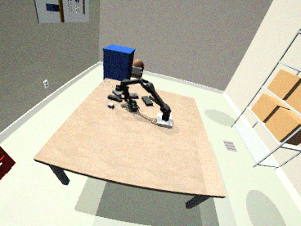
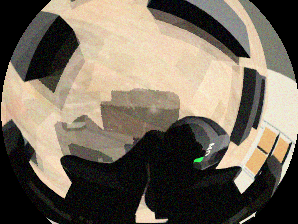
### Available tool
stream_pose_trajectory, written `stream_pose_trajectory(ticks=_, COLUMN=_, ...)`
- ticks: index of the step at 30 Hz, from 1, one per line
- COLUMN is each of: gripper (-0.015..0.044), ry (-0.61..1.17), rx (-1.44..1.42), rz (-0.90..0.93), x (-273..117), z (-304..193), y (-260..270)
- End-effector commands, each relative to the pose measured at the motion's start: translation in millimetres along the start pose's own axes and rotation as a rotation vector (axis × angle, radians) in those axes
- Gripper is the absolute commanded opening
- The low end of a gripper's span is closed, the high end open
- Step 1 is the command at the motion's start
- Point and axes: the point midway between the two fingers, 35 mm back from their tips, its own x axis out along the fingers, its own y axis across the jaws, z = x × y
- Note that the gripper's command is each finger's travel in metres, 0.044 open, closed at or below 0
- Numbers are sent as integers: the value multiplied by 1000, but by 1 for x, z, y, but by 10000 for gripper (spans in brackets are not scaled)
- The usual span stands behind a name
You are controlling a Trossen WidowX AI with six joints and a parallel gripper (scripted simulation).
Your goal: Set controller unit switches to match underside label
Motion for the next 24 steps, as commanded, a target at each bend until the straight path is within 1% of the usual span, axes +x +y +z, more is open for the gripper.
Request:
stream_pose_trajectory(ticks=1, gripper=0, ry=-1, rx=-3, rz=2, x=-1, z=0, y=-3)
stream_pose_trajectory(ticks=24, gripper=0, ry=-1, rx=-3, rz=-1, x=7, z=-2, y=-28)
